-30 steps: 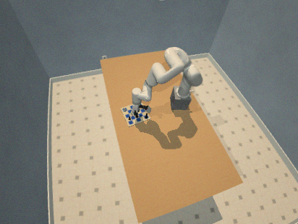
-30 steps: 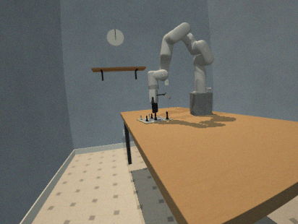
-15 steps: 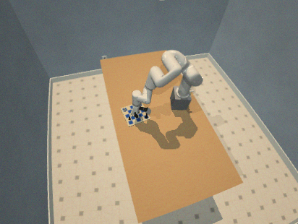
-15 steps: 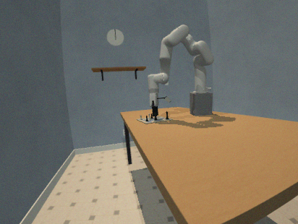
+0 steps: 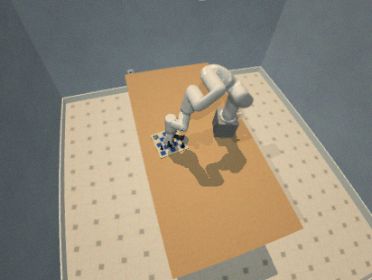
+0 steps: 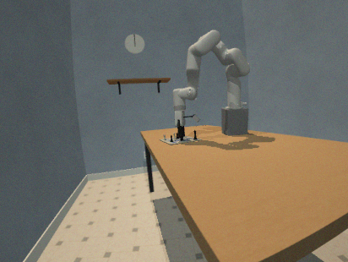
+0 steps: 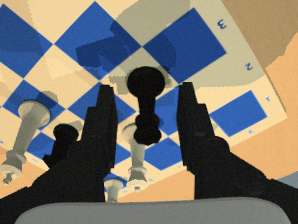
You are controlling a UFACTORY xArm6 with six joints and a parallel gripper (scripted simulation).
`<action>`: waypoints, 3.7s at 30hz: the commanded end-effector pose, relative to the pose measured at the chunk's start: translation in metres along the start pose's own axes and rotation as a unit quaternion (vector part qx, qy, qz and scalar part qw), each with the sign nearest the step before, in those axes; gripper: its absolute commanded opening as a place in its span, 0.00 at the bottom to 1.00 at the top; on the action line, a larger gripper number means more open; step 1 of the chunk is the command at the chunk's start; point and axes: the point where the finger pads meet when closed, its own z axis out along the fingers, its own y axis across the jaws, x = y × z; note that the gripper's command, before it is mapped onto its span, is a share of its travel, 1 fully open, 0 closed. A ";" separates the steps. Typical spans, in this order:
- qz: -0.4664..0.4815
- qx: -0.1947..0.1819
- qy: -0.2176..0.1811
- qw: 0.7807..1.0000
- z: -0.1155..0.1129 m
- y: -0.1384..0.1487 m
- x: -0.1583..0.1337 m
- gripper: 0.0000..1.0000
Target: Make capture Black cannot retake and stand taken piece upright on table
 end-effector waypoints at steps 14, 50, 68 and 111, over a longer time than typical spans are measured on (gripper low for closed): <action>0.000 -0.001 -0.001 1.000 -0.001 0.001 -0.001 0.42; 0.000 -0.001 -0.001 1.000 -0.001 0.001 -0.001 0.00; 0.000 -0.001 -0.001 1.000 -0.006 0.001 -0.001 0.00; 0.115 -0.002 -0.001 0.993 -0.095 0.097 0.034 0.00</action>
